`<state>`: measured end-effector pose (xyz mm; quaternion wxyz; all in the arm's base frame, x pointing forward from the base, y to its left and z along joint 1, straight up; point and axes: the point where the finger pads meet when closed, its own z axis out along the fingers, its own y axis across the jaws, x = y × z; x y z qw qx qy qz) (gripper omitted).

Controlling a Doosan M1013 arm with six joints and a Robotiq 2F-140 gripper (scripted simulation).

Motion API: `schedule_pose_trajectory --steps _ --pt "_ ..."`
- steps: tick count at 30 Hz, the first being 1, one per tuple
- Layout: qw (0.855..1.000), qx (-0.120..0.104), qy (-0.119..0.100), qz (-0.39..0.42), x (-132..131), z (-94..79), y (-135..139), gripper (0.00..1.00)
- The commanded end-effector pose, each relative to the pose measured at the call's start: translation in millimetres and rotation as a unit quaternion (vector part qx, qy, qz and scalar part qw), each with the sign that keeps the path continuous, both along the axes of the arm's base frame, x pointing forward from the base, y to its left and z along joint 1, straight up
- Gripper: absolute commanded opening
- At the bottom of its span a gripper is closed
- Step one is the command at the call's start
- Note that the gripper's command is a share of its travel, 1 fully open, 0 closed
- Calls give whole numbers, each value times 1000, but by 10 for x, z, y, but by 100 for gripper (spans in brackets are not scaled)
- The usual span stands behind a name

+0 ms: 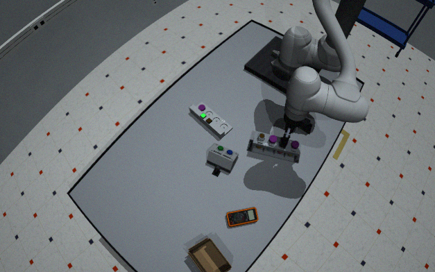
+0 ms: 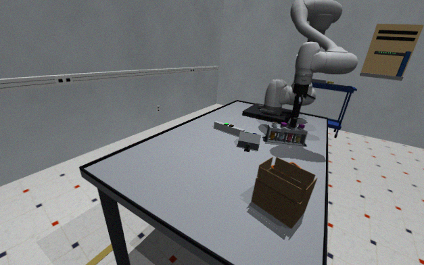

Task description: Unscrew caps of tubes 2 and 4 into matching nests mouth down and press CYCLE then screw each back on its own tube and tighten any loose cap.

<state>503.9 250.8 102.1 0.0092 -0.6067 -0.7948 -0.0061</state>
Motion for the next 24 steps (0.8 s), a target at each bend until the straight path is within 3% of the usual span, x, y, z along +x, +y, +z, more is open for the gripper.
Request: schedule_pose_trajectory --steps 1,5,10,11,23,24 --pt "991 -12 -3 -137 3 6 5 30" --pt "983 -12 -2 -185 3 6 5 30" --pt "983 -12 -2 -185 3 7 5 30" --pt "983 -12 -2 -185 3 -2 5 41" --pt "983 -12 -2 -185 3 -2 5 41" --pt "990 -12 -3 -144 3 3 5 41"
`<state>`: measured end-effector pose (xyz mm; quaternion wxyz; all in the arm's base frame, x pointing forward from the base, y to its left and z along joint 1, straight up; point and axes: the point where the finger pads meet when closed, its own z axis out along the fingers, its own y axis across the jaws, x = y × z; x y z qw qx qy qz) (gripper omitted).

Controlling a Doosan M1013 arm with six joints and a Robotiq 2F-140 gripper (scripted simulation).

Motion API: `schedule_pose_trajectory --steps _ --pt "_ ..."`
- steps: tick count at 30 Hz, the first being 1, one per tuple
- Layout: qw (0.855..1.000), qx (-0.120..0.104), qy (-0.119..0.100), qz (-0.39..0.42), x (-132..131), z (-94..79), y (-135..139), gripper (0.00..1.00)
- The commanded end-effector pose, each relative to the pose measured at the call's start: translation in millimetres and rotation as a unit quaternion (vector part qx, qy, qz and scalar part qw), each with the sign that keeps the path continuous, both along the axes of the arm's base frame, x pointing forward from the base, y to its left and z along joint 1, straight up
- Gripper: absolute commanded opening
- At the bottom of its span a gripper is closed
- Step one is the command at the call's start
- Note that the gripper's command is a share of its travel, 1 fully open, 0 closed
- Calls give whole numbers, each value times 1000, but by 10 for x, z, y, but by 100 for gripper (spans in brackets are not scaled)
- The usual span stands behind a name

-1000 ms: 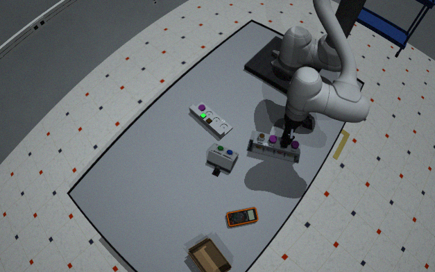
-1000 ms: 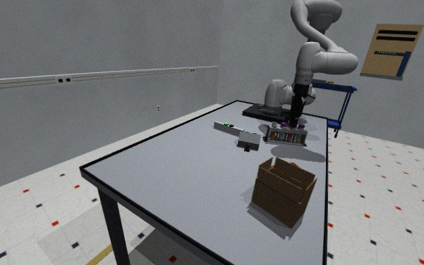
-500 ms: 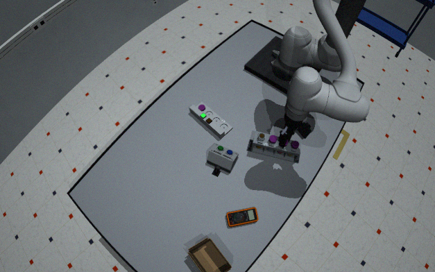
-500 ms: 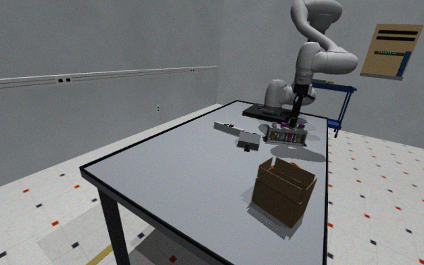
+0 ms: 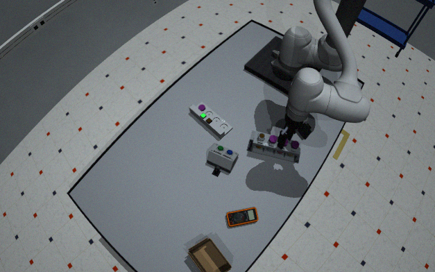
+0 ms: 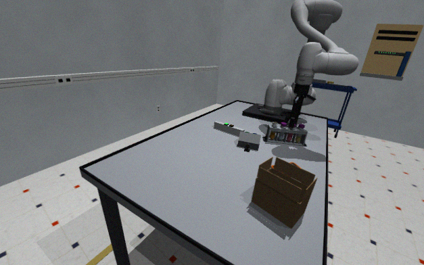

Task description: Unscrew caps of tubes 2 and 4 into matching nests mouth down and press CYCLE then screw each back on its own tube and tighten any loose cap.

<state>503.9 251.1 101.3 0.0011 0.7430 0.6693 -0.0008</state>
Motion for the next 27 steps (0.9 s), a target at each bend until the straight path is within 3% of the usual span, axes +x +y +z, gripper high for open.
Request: schedule_pose_trajectory --steps 1,6,12,14,16,18,25,26,27 --pt "997 0 0 83 4 11 3 41" --pt "975 0 0 223 4 11 3 41" --pt "931 -1 0 364 4 11 3 41" --pt "931 -1 0 364 4 11 3 41" --pt "894 0 1 448 4 11 3 41" --pt "879 0 1 477 4 11 3 41" --pt "879 0 1 477 4 11 3 41" --pt "879 0 1 477 4 11 3 30" --pt "879 0 1 477 3 11 4 30"
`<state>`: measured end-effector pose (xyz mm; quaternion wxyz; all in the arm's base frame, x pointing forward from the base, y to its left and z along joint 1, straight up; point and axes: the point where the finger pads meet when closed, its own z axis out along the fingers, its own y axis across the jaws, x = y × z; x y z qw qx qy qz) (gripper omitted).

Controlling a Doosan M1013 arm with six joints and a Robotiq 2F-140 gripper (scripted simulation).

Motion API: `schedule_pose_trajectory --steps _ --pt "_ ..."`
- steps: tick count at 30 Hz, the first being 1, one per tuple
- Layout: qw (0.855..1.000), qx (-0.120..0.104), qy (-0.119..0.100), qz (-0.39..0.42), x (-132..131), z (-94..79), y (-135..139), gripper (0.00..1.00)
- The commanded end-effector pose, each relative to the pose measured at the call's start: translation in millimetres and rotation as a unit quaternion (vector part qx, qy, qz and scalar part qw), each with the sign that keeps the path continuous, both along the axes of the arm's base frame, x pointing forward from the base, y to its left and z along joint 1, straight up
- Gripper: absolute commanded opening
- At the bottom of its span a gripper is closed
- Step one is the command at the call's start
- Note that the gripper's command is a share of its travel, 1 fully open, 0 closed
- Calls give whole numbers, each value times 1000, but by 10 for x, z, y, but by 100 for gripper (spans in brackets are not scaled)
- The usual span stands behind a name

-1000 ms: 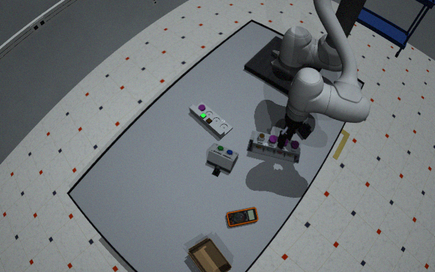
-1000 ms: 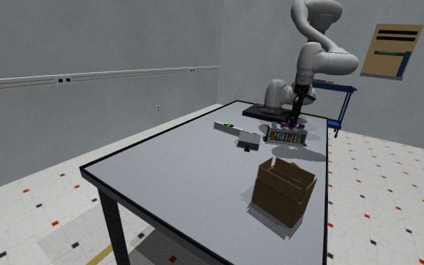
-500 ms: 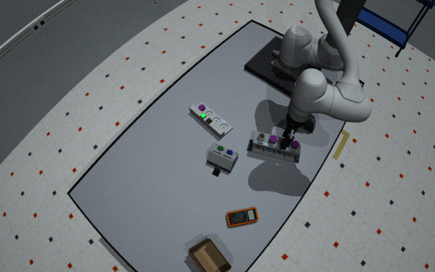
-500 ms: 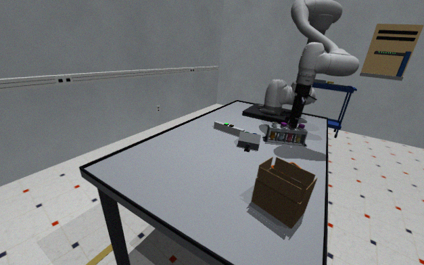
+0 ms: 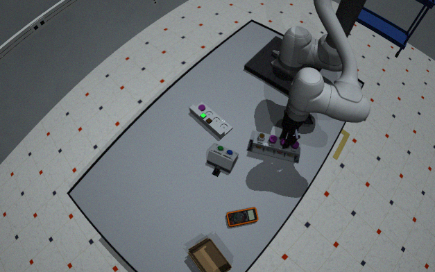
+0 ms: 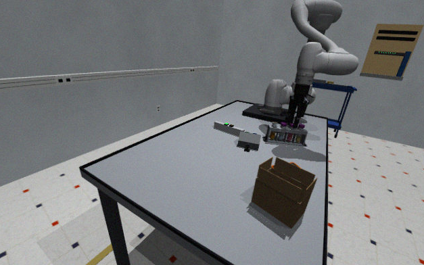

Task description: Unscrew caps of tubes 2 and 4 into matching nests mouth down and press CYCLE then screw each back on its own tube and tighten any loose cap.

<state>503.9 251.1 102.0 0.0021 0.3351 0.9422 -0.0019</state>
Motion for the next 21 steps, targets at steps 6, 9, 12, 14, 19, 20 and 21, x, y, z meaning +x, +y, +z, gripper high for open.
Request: schedule_pose_trajectory --steps 6,9,12,14,19,20,21 --pt "1000 1 1 2 3 5 3 30" --pt "1000 1 1 1 4 5 3 30" --pt "1000 1 1 1 4 5 3 30" --pt "1000 2 1 -23 3 6 3 30" --pt "989 2 0 -148 4 5 2 30" --pt "989 2 0 -148 4 5 2 30" --pt "989 2 0 -148 4 5 2 30"
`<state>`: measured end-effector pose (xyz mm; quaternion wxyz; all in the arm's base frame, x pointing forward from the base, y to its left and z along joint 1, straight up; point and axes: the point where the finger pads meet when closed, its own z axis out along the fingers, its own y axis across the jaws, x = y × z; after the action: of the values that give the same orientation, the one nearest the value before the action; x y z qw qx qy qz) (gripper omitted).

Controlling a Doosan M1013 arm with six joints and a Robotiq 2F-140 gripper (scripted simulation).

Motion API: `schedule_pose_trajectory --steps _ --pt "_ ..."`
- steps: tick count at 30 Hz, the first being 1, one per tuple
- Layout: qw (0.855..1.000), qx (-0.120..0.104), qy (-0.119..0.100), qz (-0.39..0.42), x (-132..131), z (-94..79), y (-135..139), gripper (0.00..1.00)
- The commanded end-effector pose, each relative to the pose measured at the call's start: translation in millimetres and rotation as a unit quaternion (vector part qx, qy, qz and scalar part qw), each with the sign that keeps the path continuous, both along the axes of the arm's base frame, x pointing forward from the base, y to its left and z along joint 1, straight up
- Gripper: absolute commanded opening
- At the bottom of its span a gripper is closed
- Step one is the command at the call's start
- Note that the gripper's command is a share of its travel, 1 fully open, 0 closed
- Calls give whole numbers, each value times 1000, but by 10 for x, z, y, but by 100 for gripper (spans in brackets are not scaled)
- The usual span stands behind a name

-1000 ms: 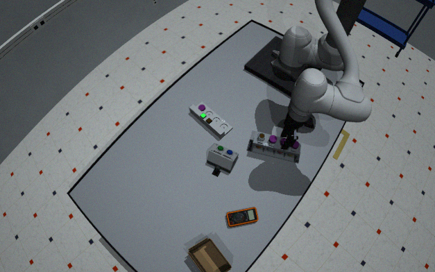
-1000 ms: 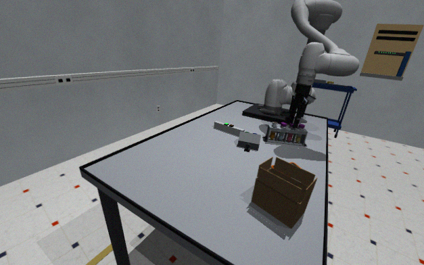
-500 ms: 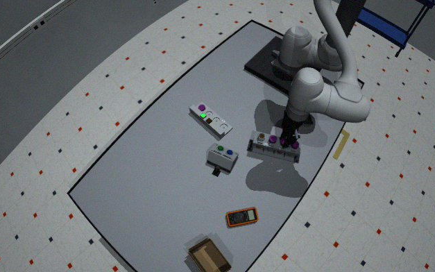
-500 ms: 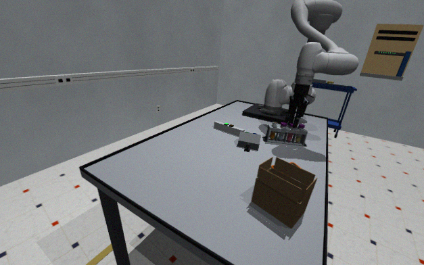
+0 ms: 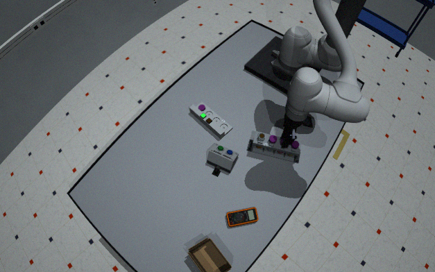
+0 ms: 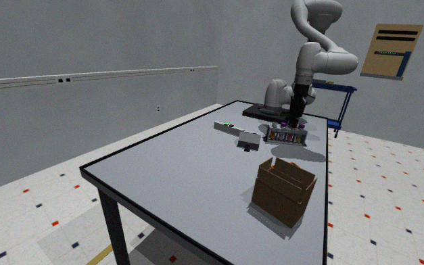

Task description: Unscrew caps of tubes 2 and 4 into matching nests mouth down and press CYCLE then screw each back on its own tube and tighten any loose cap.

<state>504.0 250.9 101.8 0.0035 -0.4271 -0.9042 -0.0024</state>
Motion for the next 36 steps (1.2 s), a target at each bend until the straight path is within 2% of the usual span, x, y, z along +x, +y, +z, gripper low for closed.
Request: schedule_pose_trajectory --steps 1,7,13,20,21,31,36 --pt "997 -5 -3 -74 3 6 4 30" --pt "975 -5 -2 -222 3 5 4 30" --pt "932 -5 -2 -362 3 5 4 30" --pt "932 -5 -2 -362 3 5 4 30" --pt "932 -5 -2 -362 3 0 5 41" --pt "932 -5 -2 -362 3 0 4 41" --pt "932 -5 -2 -362 2 89 5 41"
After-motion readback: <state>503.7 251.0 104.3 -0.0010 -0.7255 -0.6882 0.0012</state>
